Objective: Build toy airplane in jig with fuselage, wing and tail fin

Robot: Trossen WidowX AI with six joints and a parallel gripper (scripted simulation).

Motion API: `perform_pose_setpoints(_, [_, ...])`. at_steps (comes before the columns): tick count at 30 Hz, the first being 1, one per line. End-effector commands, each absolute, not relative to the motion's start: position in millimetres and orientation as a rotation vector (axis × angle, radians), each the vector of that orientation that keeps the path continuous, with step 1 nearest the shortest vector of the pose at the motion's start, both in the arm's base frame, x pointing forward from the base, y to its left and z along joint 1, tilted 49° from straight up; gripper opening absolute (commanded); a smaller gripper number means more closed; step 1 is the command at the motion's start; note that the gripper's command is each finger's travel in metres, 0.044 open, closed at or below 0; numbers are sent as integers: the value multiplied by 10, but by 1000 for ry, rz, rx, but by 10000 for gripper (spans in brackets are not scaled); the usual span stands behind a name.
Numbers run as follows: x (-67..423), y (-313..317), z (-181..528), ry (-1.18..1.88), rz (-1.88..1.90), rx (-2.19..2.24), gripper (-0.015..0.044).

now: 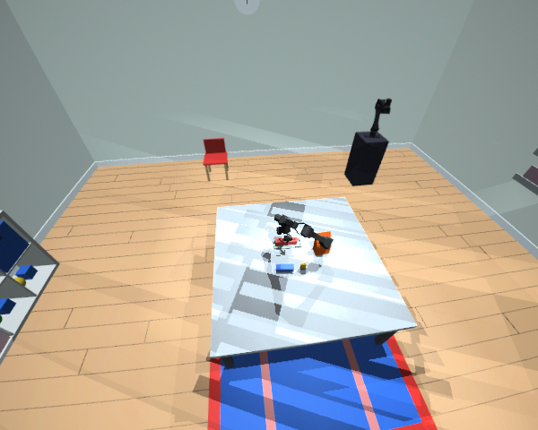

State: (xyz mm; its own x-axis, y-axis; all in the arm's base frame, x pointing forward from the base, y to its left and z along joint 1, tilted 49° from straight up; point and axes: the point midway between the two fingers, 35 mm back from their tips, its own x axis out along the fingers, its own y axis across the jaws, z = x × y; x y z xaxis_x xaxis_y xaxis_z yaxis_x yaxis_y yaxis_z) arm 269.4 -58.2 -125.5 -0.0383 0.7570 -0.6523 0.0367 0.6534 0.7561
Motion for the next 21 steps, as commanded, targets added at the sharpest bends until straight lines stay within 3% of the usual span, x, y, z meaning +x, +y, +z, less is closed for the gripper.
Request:
perform_pose_setpoints(1, [2741, -1070, -871, 1485, 640, 675, 440])
perform_pose_setpoints(16, [2767, -1194, -785, 1523, 572, 750, 440])
perform_pose_setpoints(21, [3075, -840, -375, 1528, 542, 737, 440])
